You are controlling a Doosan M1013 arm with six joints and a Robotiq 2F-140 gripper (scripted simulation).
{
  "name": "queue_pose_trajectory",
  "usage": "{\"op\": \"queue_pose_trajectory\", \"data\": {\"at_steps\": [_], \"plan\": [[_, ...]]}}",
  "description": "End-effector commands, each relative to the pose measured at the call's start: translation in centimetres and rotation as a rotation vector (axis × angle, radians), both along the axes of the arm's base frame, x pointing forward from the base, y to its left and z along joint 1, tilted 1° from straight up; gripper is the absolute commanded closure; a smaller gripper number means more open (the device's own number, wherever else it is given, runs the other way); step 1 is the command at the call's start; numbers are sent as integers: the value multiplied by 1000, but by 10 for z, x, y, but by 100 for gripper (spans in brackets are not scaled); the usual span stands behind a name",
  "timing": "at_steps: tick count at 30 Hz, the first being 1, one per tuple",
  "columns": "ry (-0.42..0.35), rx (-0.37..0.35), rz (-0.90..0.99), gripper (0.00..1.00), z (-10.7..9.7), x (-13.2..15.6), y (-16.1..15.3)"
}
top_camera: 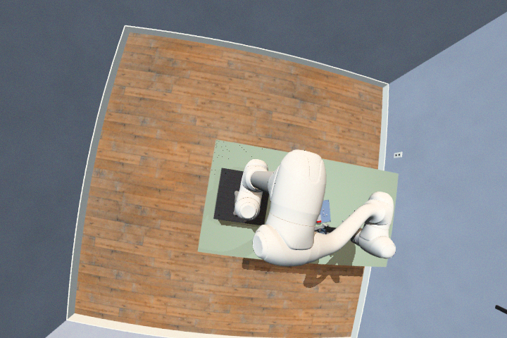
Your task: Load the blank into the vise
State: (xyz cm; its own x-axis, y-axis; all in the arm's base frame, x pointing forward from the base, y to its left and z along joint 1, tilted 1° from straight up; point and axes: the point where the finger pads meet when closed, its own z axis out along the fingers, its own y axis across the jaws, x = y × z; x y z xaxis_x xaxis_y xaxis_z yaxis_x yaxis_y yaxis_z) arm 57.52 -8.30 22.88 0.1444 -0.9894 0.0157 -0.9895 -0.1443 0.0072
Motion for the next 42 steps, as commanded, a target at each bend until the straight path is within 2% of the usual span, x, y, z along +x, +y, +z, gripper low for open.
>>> {"op": "queue_pose_trajectory", "data": {"at_steps": [1, 19, 34, 42], "plan": [[0, 0, 0, 0, 0, 0, 0], [0, 0, 0, 0, -3, 0, 1], [4, 1, 230, 0, -6, -1, 3], [2, 0, 134, 0, -5, -1, 3]]}}
